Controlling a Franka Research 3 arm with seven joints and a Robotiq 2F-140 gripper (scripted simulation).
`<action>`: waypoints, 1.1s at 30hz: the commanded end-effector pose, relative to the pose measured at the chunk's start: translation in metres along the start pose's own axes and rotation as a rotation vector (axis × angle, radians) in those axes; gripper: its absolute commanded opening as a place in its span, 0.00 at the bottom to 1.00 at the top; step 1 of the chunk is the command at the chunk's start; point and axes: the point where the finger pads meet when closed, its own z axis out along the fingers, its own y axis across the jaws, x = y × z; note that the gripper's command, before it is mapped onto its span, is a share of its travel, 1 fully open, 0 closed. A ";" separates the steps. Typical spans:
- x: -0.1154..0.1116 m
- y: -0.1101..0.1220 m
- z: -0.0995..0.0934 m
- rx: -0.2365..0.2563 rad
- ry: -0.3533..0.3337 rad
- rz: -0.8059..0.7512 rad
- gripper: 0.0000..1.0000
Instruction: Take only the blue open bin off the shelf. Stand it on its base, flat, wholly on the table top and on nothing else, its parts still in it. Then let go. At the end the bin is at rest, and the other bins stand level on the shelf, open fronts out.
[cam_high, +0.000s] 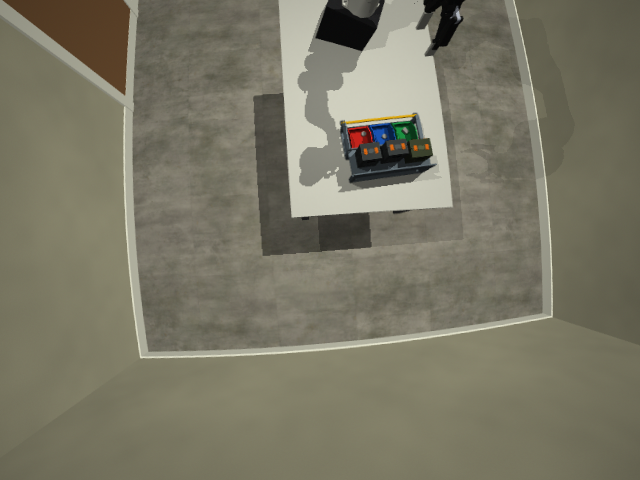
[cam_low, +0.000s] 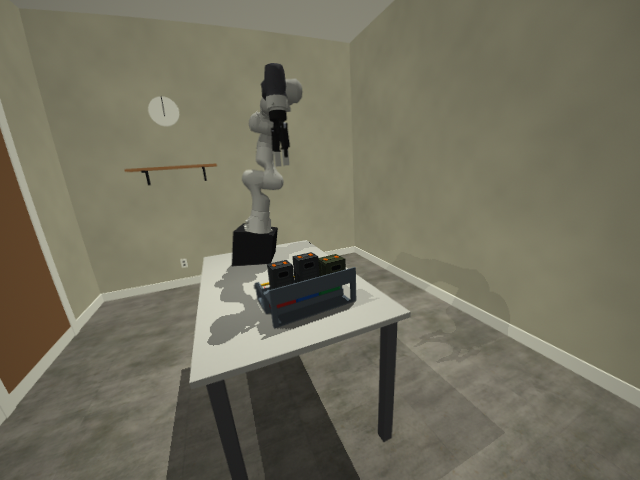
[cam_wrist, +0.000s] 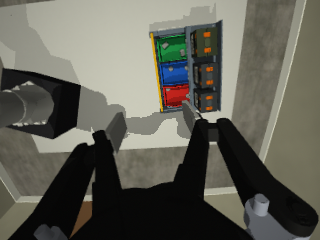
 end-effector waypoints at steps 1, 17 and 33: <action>0.001 0.000 0.001 0.004 0.002 0.039 0.57; -0.006 0.013 0.000 0.003 0.002 0.044 0.57; -0.010 0.021 0.000 0.004 0.002 0.045 0.57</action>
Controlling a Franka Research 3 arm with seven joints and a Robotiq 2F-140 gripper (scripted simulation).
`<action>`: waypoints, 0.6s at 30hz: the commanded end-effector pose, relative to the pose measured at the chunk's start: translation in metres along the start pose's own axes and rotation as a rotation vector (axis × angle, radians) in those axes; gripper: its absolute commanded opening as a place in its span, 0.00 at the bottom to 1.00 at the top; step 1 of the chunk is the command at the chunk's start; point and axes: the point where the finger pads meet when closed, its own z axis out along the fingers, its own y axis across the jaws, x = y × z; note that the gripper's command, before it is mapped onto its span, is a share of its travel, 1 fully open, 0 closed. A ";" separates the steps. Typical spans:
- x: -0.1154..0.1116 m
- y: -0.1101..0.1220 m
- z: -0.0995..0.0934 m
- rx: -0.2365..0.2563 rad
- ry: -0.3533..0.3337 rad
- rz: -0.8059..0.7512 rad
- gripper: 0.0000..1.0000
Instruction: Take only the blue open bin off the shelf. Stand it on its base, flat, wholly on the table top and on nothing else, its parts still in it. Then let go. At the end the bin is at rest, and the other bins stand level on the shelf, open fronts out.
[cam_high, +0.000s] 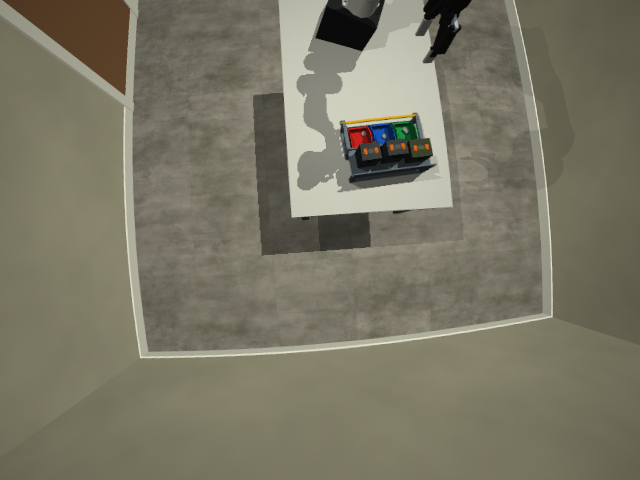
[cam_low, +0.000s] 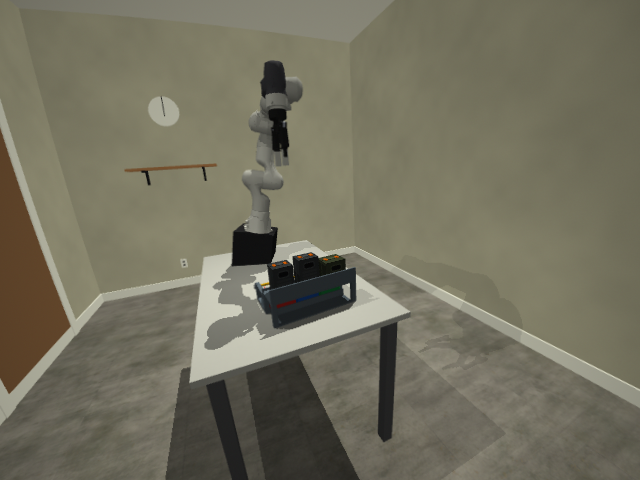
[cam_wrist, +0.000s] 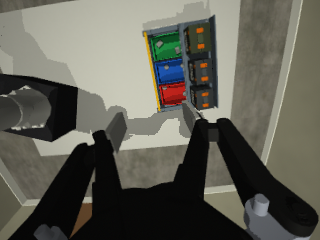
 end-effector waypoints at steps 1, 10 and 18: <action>0.000 -0.002 0.000 0.000 0.001 0.005 0.57; 0.000 -0.004 -0.001 0.001 0.002 0.008 0.57; 0.001 -0.005 -0.001 0.001 0.001 0.005 0.57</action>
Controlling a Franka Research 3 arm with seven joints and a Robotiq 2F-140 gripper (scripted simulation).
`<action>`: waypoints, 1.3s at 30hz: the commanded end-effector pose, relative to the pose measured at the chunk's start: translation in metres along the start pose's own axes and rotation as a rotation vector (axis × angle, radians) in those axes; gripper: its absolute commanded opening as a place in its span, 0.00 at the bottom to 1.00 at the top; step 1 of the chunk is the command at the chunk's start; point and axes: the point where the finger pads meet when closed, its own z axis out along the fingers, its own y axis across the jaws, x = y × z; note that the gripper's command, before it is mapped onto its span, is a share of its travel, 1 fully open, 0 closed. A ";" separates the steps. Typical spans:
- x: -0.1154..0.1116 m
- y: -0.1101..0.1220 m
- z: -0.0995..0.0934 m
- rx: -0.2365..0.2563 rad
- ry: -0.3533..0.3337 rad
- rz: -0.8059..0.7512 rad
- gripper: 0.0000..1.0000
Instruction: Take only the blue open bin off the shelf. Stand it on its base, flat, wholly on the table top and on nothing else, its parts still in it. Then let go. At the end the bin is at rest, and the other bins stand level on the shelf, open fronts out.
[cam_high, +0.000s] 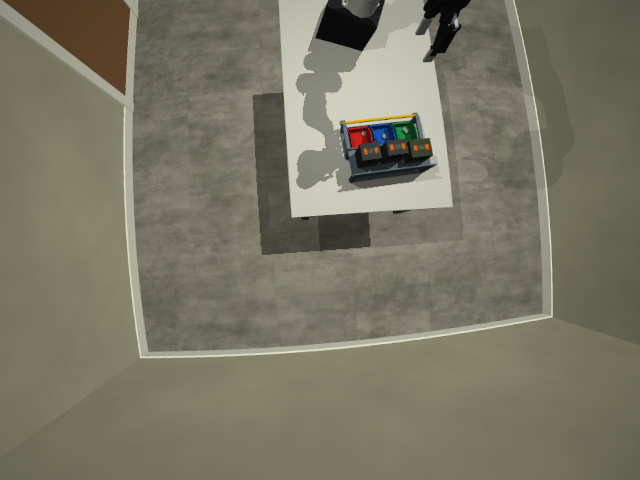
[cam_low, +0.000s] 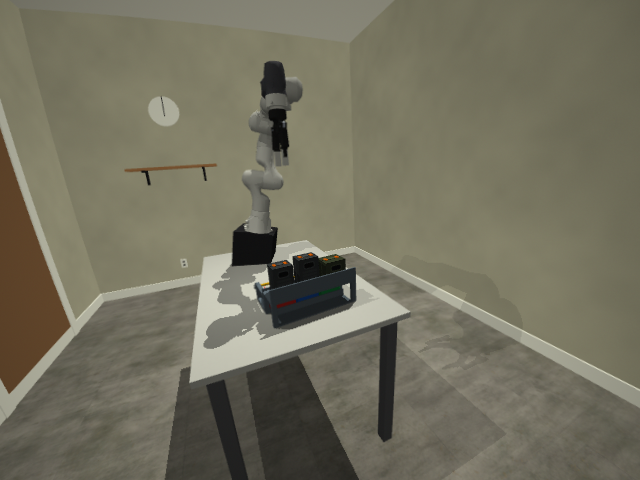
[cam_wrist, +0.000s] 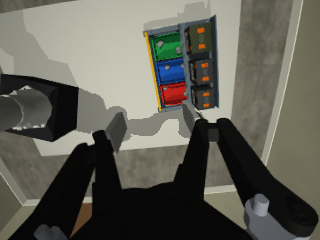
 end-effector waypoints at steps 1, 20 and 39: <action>0.000 -0.003 -0.001 0.000 0.001 0.006 0.57; 0.001 -0.005 -0.001 0.000 0.002 0.008 0.57; 0.001 -0.004 0.050 0.000 0.002 0.008 0.57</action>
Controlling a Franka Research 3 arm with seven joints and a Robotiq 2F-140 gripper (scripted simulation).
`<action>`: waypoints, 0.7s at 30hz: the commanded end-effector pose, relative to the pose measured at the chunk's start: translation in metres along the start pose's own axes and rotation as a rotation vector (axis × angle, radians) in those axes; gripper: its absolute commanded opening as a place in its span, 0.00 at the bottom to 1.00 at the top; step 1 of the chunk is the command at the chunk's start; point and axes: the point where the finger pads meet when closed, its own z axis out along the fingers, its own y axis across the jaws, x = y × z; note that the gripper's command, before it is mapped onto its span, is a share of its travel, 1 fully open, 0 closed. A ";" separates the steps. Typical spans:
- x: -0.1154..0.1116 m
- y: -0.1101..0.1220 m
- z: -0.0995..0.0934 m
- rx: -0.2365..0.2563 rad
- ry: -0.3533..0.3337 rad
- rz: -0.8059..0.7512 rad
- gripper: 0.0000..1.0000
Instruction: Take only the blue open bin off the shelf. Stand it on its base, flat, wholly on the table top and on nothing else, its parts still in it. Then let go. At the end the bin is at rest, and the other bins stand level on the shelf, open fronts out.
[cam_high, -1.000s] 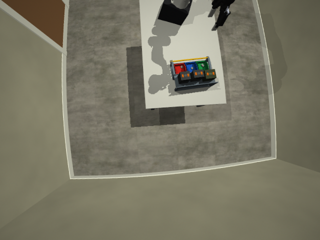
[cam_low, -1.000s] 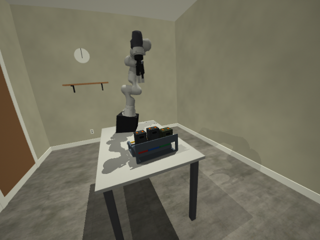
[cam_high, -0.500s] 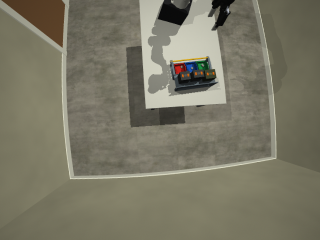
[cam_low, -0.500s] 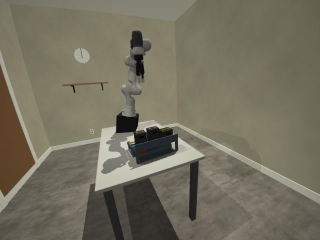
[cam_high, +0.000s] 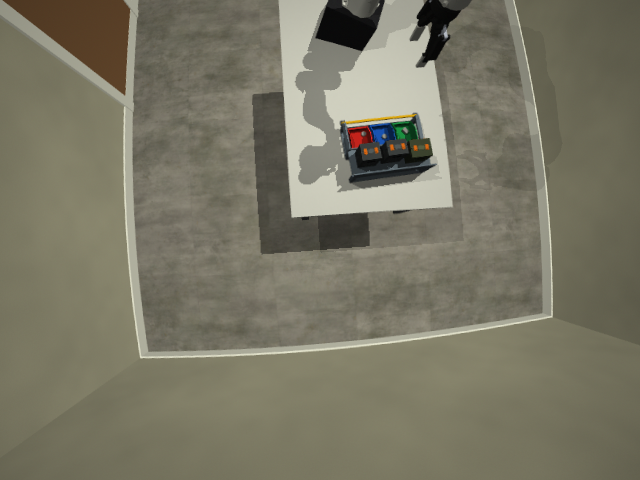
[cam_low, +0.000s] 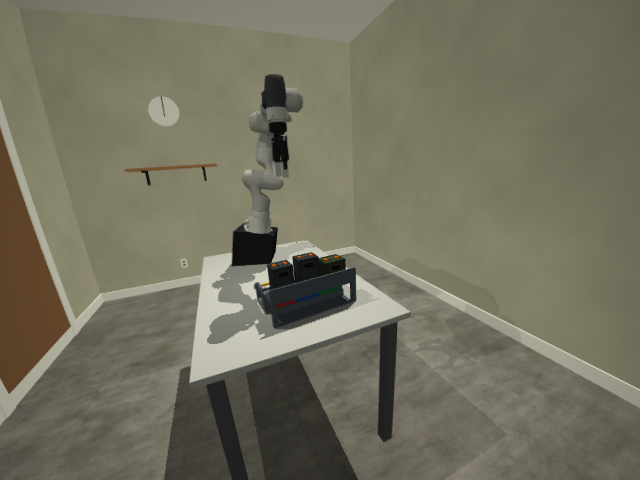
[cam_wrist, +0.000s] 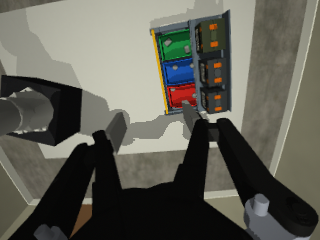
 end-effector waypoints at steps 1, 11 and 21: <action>0.000 0.010 0.001 -0.035 -0.005 0.000 0.57; -0.001 0.008 0.022 -0.029 -0.005 0.000 0.57; -0.001 0.009 0.052 -0.035 -0.005 0.000 0.57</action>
